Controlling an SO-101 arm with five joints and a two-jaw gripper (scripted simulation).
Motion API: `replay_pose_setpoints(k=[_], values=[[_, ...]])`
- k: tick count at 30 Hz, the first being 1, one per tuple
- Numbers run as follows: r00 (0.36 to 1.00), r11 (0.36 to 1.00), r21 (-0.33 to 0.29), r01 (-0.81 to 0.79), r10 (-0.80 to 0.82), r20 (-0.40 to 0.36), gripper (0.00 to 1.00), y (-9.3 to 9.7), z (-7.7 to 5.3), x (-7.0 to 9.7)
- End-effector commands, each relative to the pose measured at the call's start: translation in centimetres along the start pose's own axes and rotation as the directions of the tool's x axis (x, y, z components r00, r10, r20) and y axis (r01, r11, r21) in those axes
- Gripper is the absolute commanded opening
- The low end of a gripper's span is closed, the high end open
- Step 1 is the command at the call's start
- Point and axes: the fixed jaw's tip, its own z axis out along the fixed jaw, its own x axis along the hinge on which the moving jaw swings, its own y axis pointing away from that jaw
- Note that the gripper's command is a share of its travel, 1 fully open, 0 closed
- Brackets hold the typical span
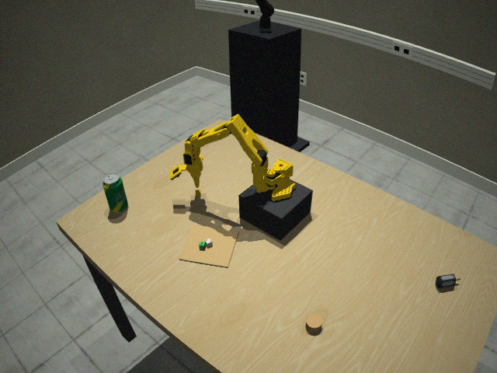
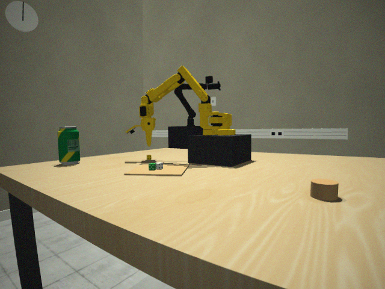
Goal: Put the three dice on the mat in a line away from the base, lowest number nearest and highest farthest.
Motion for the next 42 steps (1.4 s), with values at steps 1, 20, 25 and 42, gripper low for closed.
replay_pose_setpoints(k=[1,20,25,42], values=[[1.0,1.0,-0.007,0.001,-0.001,-0.009,0.25,-0.1,0.2,0.2],[1.0,1.0,-0.007,0.001,-0.001,-0.009,0.25,-0.1,0.9,0.1],[1.0,1.0,-0.007,0.001,-0.001,-0.009,0.25,-0.1,1.3,0.1],[1.0,1.0,-0.007,0.001,-0.001,-0.009,0.25,-0.1,3.9,0.1]])
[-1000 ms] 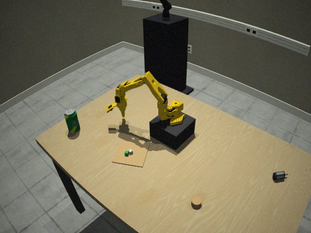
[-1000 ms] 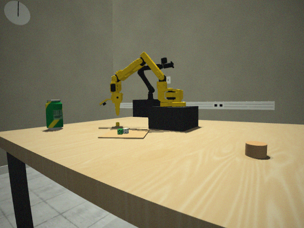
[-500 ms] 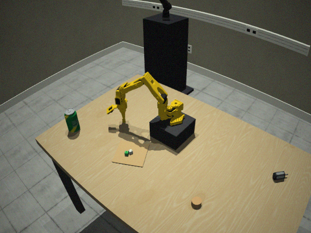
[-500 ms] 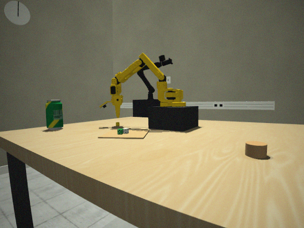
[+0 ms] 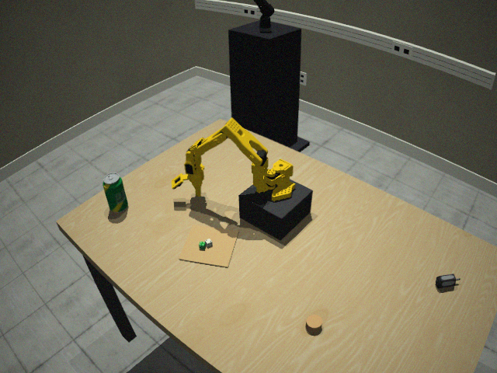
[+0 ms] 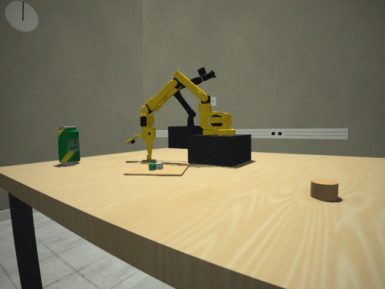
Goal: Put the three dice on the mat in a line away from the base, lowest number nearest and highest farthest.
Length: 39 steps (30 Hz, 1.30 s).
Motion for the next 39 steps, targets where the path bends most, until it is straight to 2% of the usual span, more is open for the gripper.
replay_pose_setpoints(k=[1,9,23,39], values=[[1.0,1.0,0.001,0.001,-0.001,0.004,0.25,-0.18,0.56,-0.06],[1.0,1.0,0.001,0.001,-0.001,0.004,0.25,-0.15,1.19,-0.01],[1.0,1.0,0.001,0.001,-0.001,0.004,0.25,-0.18,1.24,-0.01],[1.0,1.0,0.001,0.001,-0.001,0.004,0.17,-0.62,1.24,-0.01]])
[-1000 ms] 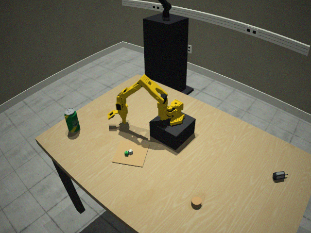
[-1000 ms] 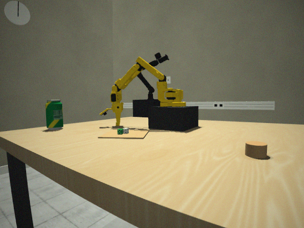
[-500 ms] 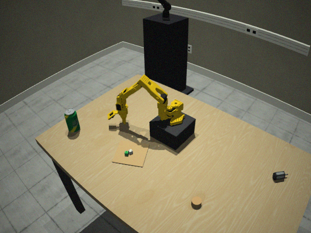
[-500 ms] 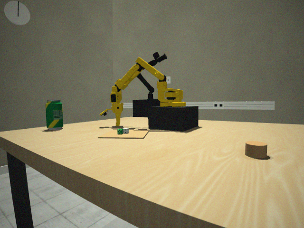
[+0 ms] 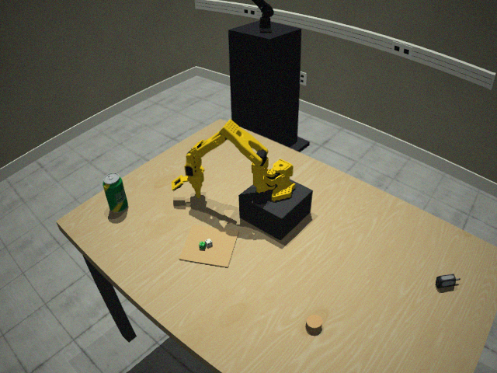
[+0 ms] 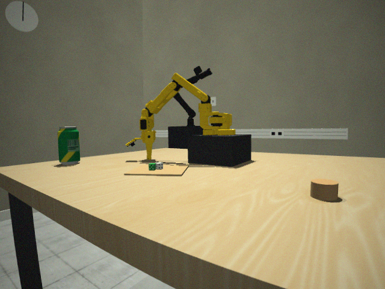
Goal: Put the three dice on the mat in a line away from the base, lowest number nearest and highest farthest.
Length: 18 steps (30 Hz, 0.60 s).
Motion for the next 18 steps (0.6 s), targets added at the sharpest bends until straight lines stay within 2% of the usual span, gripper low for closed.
replay_pose_setpoints(k=[1,18], values=[[1.0,1.0,-0.007,0.001,-0.001,-0.009,0.16,-0.21,0.23,0.2],[1.0,1.0,-0.007,0.001,-0.001,-0.009,0.07,-0.73,0.23,0.21]])
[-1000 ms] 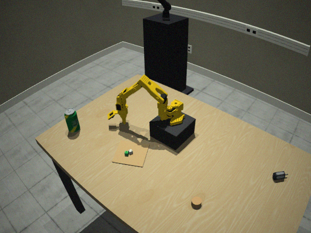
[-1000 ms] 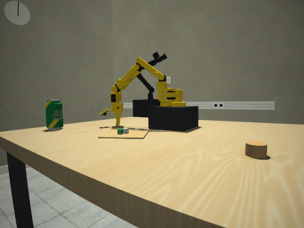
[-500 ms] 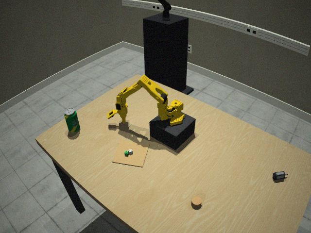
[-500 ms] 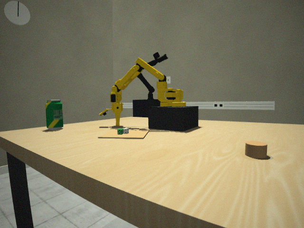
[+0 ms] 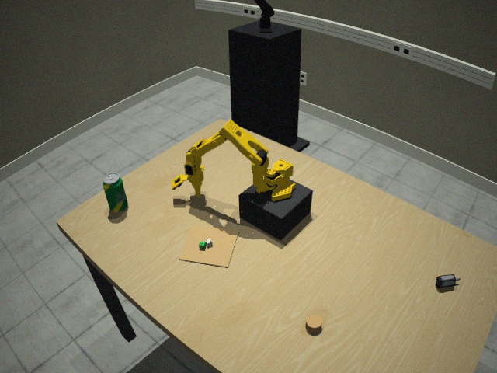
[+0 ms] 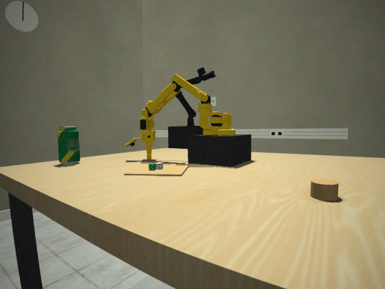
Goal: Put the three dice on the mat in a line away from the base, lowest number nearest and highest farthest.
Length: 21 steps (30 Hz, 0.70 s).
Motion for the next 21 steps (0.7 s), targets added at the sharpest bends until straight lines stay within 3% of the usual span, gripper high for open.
replay_pose_setpoints(k=[1,21], values=[[1.0,1.0,-0.008,0.001,-0.001,-0.01,0.07,-0.11,0.23,0.22],[1.0,1.0,-0.008,0.001,-0.001,-0.01,0.01,-0.14,0.23,0.22]])
